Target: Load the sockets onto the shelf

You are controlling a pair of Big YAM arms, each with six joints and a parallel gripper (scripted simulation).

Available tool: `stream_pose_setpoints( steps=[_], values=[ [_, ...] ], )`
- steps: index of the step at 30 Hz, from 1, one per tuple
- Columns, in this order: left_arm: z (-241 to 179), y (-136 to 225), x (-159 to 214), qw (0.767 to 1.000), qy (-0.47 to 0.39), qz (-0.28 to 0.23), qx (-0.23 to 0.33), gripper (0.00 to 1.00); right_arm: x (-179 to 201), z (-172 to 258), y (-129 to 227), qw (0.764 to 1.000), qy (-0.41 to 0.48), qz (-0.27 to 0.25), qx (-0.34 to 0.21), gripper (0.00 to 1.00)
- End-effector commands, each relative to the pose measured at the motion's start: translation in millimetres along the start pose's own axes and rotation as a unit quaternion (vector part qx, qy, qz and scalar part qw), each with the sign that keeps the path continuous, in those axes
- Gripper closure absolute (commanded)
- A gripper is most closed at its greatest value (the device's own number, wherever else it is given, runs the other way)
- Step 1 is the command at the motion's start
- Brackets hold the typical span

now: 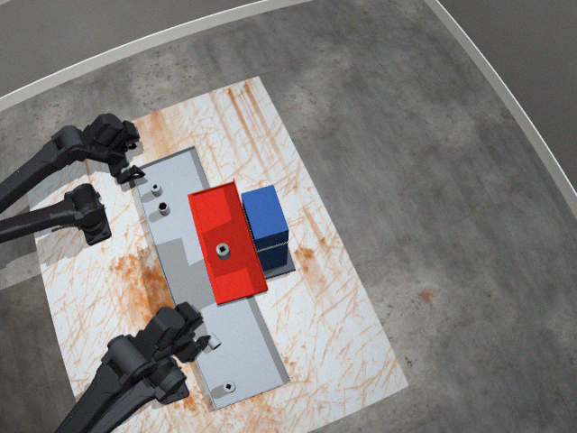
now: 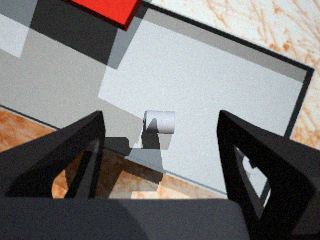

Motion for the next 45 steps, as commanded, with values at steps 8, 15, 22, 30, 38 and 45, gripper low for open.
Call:
stream_pose_setpoints(
  steps=[8, 15, 22, 30, 38, 45],
  values=[
    [15.3, -66.2, 26.9, 0.981, -0.178, 0.017, 0.073, 0.44, 13.5, 0.4, 6.4, 1.000, 0.000, 0.003, -0.007, 0.35],
    [18.8, -103.2, 49.7, 0.969, -0.219, 0.039, 0.112, 0.44, 26.9, 1.7, 17.7, 1.000, -0.007, -0.002, -0.006, 0.35],
    [18.8, -125.7, 66.7, 0.963, -0.228, 0.056, 0.134, 0.44, 28.8, 1.7, 19.3, 1.000, 0.001, -0.005, -0.005, 0.35],
    [9.9, -148.9, 71.1, 0.963, -0.222, 0.064, 0.139, 0.44, 31.6, 0.2, 17.4, 1.000, -0.002, -0.002, -0.002, 0.35],
    [11.7, -161.3, 50.7, 0.964, -0.226, 0.051, 0.132, 0.47, 28.1, -0.3, 11.2, 1.000, -0.005, -0.003, -0.001, 0.35],
    [9.1, -159.6, 64.8, 0.964, -0.222, 0.057, 0.135, 0.62, 27.2, -0.2, 4.0, 1.000, -0.002, -0.002, -0.001, 0.35]
  ],
)
Point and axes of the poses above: on each arm, the point where the finger pads meet when closed, its own y axis back along the fingers, its own z axis across the jaws, x = y × z, the point moved 4 cm from there along y, back along the fingers, and after that the axes turned 4 degrees about y, right-handed, at the moved point
